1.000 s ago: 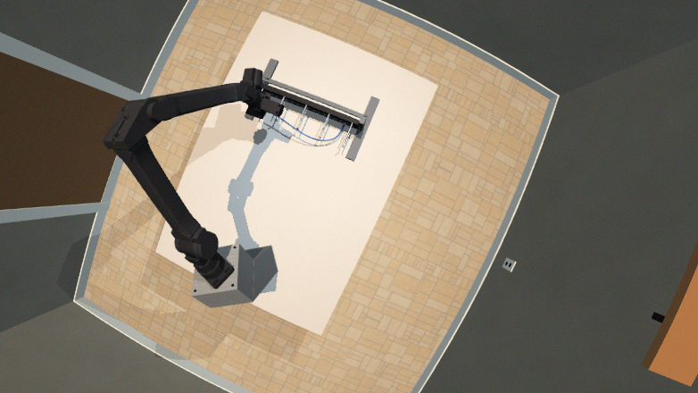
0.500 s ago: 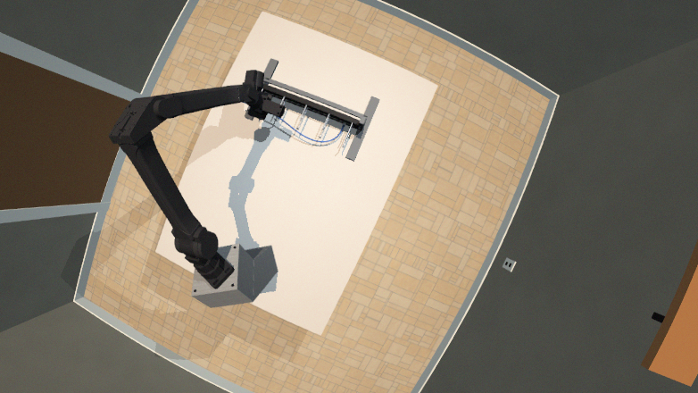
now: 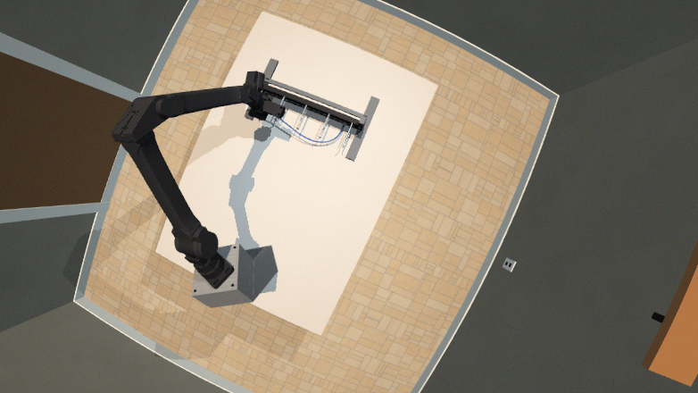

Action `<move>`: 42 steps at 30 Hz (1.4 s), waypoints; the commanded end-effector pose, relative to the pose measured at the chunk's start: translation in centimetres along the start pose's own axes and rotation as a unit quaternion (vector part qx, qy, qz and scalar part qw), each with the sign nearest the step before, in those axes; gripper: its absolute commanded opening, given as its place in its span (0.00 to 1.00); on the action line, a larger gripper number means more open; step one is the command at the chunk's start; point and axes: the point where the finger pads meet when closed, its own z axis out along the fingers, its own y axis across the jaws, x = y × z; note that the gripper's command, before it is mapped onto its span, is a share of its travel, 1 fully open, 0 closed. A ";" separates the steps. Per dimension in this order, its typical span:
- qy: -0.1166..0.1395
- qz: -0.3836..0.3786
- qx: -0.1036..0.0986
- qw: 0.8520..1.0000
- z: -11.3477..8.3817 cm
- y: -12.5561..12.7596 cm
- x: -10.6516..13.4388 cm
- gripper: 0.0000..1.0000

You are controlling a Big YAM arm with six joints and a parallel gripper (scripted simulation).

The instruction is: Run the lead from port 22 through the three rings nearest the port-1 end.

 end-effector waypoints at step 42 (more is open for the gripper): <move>-0.005 0.001 -0.006 1.000 0.1 4.4 -0.9 0.00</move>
